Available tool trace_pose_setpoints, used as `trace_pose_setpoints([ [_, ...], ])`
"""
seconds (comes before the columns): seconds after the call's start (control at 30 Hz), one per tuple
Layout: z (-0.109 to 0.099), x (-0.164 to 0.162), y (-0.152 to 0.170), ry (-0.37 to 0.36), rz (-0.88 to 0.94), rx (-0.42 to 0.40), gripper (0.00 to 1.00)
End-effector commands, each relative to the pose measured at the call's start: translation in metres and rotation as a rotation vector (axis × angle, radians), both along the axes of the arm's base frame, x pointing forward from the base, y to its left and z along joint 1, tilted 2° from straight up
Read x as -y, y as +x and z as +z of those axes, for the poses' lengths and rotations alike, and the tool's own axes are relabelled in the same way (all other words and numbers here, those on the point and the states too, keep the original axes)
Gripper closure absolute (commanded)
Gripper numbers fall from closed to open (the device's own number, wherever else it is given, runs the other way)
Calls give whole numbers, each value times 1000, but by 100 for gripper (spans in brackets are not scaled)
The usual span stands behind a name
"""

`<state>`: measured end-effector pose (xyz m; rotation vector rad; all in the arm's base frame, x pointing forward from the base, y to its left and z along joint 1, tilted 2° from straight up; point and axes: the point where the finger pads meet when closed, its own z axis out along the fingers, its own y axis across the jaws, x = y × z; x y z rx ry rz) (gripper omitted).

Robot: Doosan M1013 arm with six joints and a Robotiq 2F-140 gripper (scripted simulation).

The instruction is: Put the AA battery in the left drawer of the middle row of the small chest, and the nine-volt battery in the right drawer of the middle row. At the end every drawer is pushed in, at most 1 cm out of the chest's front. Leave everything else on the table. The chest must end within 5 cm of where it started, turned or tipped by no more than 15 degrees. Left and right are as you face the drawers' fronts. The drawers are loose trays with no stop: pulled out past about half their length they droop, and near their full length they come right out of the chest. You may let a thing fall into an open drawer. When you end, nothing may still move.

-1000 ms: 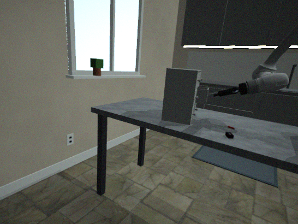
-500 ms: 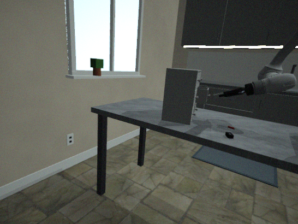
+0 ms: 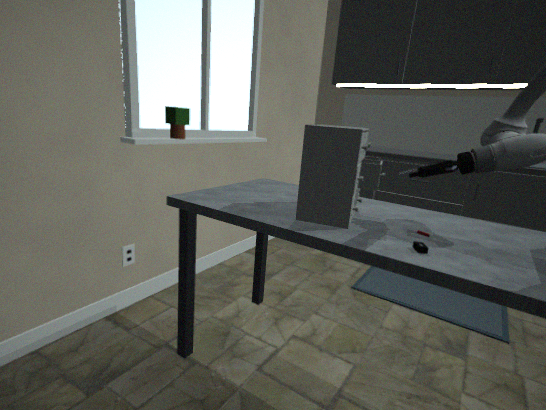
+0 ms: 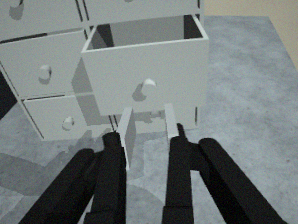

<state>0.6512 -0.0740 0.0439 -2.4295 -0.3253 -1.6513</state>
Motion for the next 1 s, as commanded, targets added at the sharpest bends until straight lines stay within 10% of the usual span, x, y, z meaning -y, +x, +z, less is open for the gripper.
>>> trace_pose_setpoints([
  [0.0, 6, 4, -14, 0, 0, 0, 80],
  [0.97, 22, 13, -41, -17, 3, -60, 80],
])
